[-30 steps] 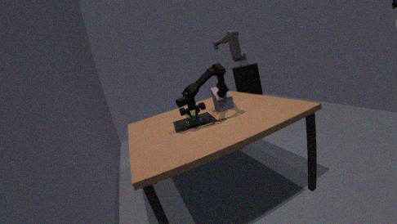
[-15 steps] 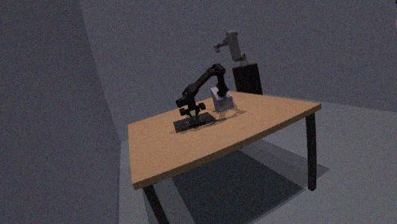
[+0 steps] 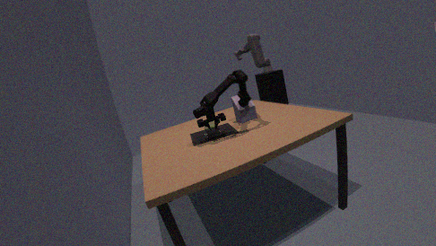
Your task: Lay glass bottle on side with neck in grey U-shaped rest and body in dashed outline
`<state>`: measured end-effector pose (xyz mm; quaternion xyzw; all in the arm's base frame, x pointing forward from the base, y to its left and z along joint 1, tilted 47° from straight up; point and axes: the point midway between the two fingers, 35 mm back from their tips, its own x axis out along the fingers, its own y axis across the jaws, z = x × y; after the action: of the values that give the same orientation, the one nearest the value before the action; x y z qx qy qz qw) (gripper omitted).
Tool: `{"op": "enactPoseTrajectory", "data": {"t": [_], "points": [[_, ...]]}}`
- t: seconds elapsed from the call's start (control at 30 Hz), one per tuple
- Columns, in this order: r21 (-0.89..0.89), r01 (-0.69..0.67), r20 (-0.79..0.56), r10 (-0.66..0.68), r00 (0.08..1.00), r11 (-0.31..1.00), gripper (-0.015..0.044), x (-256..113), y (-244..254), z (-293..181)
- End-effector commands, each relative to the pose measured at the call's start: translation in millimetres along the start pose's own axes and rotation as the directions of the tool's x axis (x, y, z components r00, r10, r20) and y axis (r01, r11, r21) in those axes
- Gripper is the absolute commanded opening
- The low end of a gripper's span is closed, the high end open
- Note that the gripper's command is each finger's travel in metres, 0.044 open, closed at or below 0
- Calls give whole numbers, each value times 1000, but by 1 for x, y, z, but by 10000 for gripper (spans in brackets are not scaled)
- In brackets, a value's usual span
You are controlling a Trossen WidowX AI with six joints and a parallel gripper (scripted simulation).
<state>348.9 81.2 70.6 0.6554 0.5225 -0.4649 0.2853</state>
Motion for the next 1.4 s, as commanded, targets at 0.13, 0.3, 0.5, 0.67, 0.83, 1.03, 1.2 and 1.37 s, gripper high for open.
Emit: {"op": "enactPoseTrajectory", "data": {"t": [0.13,0.3,0.5,0.67,0.83,1.03,1.2,1.37], "points": [[0,0,0,0,1000,1000,125,0,0,0],[0,0,0,0,1000,1000,125,0,0,0],[0,0,0,0,1000,1000,257,0,0,0],[0,0,0,0,1000,1000,388,0,0,0],[-1,14,-54,-14,998,1000,440,-7,0,6],[-8,7,-336,-9,942,1000,440,-46,0,33],[-7,-5,-376,2,927,1000,440,-58,-1,42],[-7,-5,-376,2,927,1000,440,-58,-1,42]]}}
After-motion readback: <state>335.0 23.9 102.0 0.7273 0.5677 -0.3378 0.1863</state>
